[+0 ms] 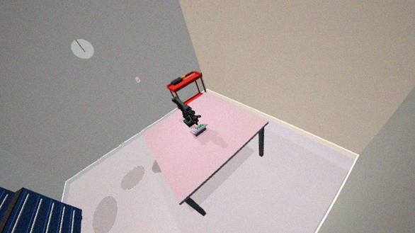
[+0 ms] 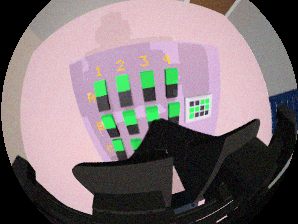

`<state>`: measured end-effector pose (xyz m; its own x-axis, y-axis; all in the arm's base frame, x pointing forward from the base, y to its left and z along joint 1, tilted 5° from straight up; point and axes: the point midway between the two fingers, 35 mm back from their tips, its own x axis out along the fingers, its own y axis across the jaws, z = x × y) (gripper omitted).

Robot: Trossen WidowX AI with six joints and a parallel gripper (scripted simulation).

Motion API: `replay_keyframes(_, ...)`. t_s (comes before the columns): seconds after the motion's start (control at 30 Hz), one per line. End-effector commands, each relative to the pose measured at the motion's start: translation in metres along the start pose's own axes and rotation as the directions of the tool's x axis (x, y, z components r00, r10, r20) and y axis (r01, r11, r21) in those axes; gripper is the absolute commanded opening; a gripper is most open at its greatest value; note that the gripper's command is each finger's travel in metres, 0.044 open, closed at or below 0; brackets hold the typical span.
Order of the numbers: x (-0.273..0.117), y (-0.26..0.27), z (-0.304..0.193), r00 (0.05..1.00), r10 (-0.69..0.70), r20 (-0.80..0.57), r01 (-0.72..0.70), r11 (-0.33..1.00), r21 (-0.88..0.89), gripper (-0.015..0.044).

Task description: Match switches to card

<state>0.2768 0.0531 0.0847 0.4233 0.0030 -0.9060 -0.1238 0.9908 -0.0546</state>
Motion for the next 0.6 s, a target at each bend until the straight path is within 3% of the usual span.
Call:
replay_keyframes(0.0, 0.010, 0.000, -0.002, 1.000, 0.004, -0.006, -0.004, 1.000, -0.005, 0.0000)
replay_keyframes(0.57, 0.025, 0.000, -0.002, 1.000, 0.004, -0.006, -0.004, 1.000, -0.005, 0.0000)
